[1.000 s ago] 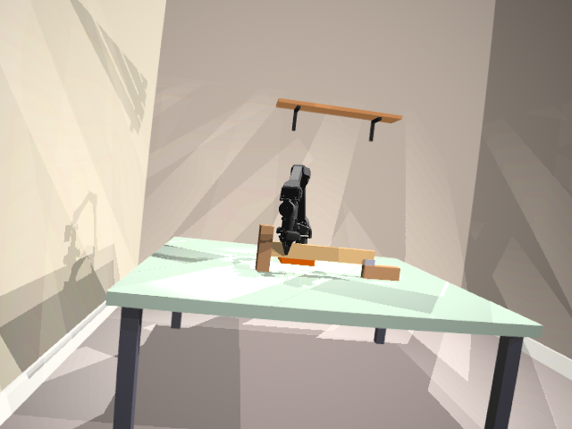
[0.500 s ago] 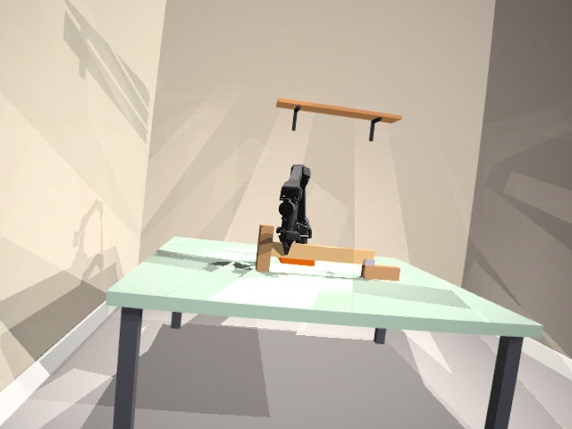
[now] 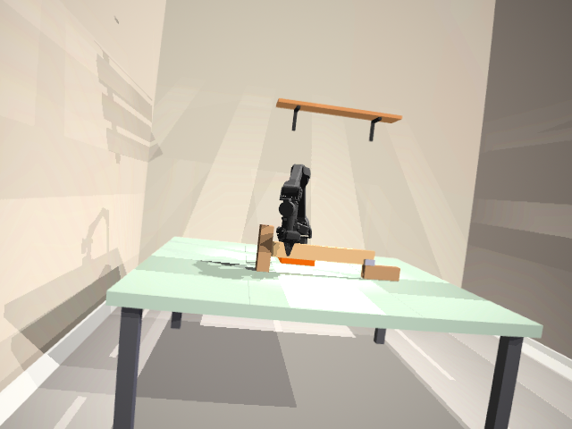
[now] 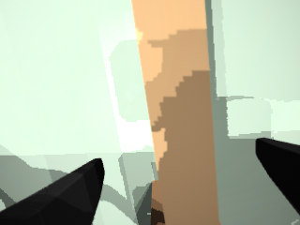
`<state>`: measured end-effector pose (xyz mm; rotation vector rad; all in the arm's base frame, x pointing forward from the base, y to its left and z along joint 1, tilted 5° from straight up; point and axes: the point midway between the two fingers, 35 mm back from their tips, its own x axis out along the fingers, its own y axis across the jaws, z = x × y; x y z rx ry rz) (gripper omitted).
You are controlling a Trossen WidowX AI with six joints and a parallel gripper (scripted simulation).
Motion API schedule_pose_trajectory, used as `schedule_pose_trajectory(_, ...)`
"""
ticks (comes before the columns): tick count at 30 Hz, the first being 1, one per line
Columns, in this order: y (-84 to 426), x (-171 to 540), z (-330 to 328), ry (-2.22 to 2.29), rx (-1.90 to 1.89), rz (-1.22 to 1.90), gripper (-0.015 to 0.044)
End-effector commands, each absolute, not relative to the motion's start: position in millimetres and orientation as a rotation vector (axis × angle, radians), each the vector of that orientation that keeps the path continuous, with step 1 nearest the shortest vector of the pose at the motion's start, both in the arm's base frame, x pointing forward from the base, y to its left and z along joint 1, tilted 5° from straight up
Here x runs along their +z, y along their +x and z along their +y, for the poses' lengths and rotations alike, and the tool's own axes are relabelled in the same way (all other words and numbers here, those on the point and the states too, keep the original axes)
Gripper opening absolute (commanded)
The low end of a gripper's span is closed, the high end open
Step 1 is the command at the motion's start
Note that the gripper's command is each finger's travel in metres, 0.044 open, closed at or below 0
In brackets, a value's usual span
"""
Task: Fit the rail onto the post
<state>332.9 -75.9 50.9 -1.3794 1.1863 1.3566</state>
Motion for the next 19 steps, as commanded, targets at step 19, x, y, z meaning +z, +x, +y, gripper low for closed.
schedule_pose_trajectory(19, 327.4, 78.6, -44.2, -1.386, 1.345, 1.182, 0.044)
